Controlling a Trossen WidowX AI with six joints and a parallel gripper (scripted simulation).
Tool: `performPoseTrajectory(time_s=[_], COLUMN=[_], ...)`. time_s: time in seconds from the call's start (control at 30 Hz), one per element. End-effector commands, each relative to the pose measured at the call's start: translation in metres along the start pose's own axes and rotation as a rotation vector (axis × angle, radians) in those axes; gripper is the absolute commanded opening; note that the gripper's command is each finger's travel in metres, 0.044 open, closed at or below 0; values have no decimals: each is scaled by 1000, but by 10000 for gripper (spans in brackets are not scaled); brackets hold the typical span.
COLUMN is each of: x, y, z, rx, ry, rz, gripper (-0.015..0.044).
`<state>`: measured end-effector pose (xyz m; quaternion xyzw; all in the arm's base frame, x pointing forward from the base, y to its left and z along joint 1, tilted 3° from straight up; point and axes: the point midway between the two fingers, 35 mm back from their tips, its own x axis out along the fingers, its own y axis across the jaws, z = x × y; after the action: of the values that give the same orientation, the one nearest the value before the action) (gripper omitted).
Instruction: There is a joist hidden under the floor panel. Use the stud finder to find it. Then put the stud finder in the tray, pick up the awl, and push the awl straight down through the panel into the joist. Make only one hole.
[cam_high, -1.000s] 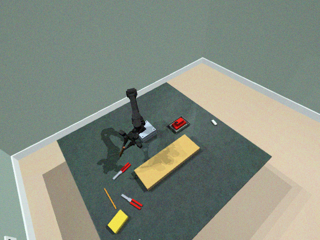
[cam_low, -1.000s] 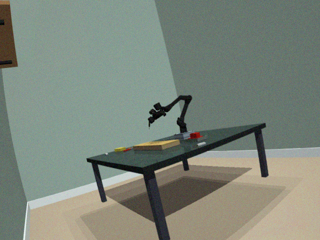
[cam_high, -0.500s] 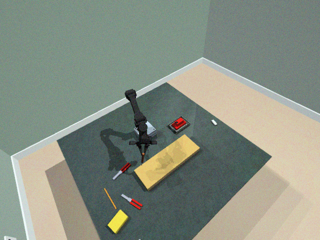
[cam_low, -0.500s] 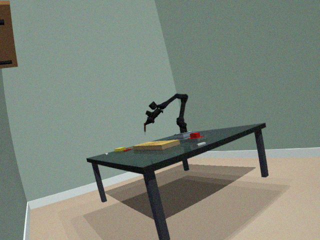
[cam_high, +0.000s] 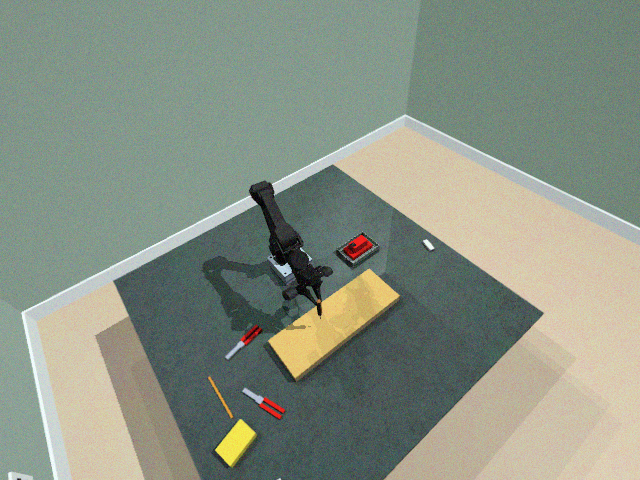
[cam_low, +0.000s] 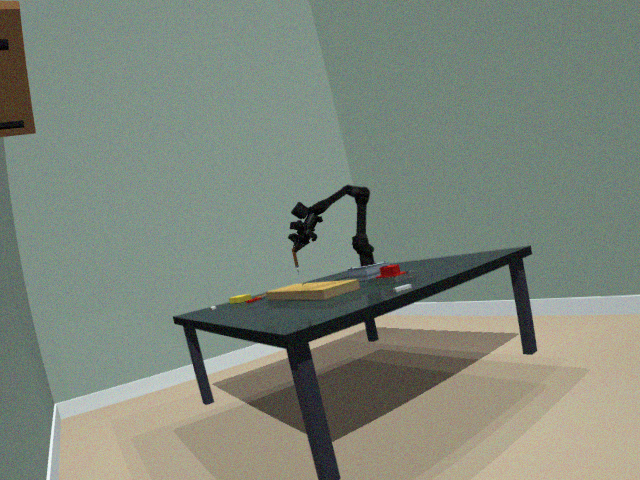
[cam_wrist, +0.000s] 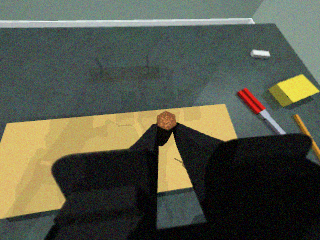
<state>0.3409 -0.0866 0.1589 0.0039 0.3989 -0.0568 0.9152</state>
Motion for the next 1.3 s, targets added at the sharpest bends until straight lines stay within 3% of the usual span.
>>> performPoseTrajectory(time_s=[0.0,1.27], x=[-1,17], y=[5,5], z=[4,-13], rx=[-10,-10], ry=[-1,-1], rz=[30,30], gripper=[0,0])
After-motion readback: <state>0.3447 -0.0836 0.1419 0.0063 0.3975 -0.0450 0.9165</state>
